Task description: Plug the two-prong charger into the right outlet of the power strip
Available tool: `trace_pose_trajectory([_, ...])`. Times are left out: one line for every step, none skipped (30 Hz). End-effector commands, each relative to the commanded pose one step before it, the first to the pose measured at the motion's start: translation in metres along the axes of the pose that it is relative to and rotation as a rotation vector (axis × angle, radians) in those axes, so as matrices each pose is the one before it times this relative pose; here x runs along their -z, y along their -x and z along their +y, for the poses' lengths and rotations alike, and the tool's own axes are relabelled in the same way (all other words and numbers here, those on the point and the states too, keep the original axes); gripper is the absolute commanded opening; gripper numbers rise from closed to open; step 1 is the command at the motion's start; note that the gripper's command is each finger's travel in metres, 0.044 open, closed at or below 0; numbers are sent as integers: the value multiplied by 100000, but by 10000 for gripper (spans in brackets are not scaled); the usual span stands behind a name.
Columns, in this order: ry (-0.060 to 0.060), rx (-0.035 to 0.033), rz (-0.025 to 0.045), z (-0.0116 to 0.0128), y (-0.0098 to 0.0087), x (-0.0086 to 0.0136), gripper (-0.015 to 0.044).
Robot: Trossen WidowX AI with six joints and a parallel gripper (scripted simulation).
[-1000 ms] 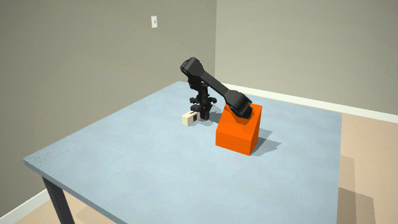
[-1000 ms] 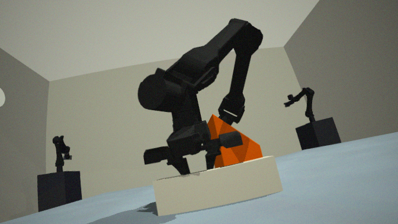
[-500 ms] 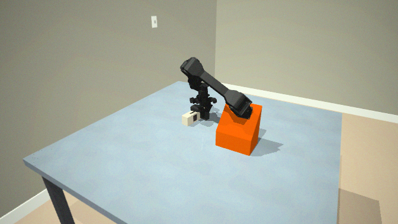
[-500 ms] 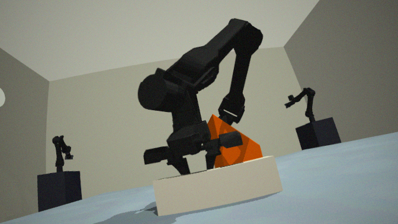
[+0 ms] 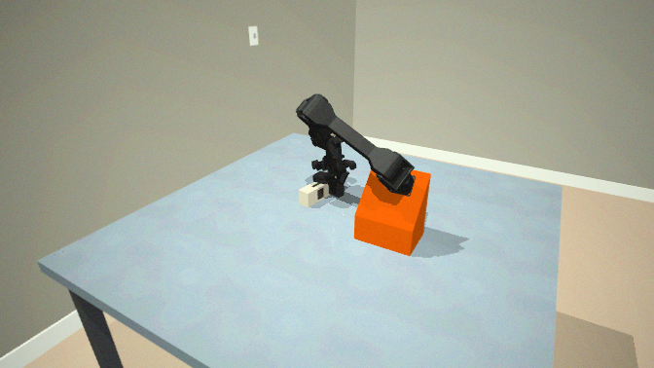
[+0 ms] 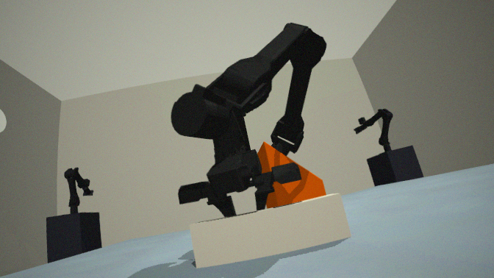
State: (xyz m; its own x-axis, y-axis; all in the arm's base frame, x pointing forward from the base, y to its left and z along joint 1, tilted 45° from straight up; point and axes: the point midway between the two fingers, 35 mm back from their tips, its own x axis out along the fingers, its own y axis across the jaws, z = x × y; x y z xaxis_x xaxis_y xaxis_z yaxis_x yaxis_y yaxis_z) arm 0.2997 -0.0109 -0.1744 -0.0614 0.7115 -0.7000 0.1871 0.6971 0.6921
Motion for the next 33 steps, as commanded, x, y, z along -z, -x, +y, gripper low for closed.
trace_pose_trajectory([181,36,-241,7,45,-91,53])
trace_pose_trajectory([0,0,0,0,0,0,79])
trace_pose_trajectory([0,0,0,0,0,0,105])
trace_pose_trajectory([0,0,0,0,0,0,131])
trace_pose_trajectory([0,0,0,0,0,0,157])
trace_pose_trajectory([0,0,0,0,0,0,184])
trace_pose_trajectory([0,0,0,0,0,0,210])
trace_pose_trajectory([0,0,0,0,0,0,236])
trace_pose_trajectory([0,0,0,0,0,0,263])
trace_pose_trajectory([0,0,0,0,0,0,289])
trace_pose_trajectory([0,0,0,0,0,0,315])
trace_pose_trajectory([0,0,0,0,0,0,341])
trace_pose_trajectory([0,0,0,0,0,0,368])
trace_pose_trajectory([0,0,0,0,0,0,394])
trace_pose_trajectory([0,0,0,0,0,0,420])
trace_pose_trajectory([0,0,0,0,0,0,440])
trace_pose_trajectory([5,0,-9,0,-1,5,440])
trace_pose_trajectory([11,0,-18,-1,-1,9,440])
trace_pose_trajectory([16,1,-27,-1,-2,13,440])
trace_pose_trajectory([21,1,-36,-1,-2,18,440])
trace_pose_trajectory([26,1,-44,-1,-3,22,440])
trace_pose_trajectory([30,1,-51,-1,-3,25,440])
trace_pose_trajectory([32,1,-54,-1,-3,27,440])
trace_pose_trajectory([32,1,-54,-1,-3,27,440])
trace_pose_trajectory([32,1,-55,-1,-3,27,440])
trace_pose_trajectory([32,1,-55,-1,-3,27,440])
trace_pose_trajectory([32,1,-55,-1,-3,27,440])
trace_pose_trajectory([32,1,-55,-1,-3,27,440])
trace_pose_trajectory([32,1,-55,-1,-3,27,440])
trace_pose_trajectory([32,1,-55,-1,-3,27,440])
trace_pose_trajectory([32,1,-55,-1,-3,27,440])
trace_pose_trajectory([32,1,-55,-1,-3,27,440])
trace_pose_trajectory([32,1,-55,-1,-3,27,440])
